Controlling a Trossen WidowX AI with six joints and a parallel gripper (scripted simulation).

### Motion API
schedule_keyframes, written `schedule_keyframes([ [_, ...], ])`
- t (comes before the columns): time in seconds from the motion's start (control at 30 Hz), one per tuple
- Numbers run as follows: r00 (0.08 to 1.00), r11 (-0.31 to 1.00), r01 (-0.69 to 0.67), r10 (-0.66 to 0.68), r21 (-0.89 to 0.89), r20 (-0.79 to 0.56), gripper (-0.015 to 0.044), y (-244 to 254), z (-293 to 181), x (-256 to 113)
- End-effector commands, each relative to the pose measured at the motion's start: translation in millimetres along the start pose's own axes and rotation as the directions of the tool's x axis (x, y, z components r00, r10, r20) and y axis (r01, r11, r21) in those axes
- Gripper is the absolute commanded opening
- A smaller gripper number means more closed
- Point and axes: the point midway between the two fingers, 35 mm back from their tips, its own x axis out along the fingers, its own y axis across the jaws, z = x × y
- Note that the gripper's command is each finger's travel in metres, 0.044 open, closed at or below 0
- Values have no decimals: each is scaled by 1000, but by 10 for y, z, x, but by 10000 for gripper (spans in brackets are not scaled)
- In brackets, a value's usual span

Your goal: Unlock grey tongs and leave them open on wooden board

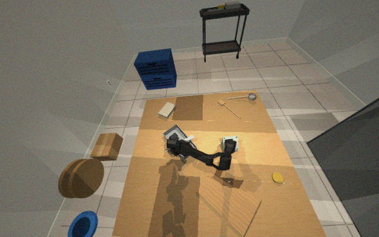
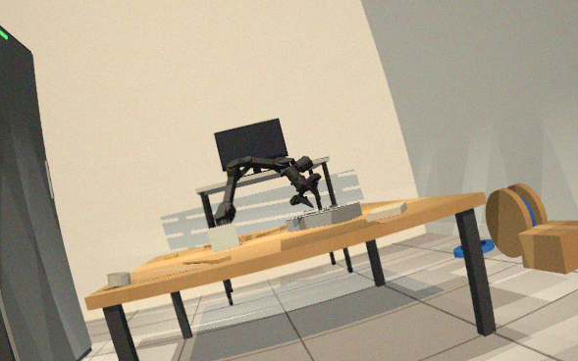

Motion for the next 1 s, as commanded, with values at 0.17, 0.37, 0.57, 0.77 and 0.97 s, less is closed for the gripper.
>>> schedule_keyframes([
  [0.17,1000,1000,1,-1,5,-6,260,-2,-12,148],
  [0.37,1000,1000,1,-1,5,-6,260,-4,-10,246],
  [0.57,1000,1000,1,-1,5,-6,260,-4,-9,344],
  [0.77,1000,1000,1,-1,5,-5,260,-2,-11,442],
  [0.97,1000,1000,1,-1,5,-5,260,3,-13,540],
])
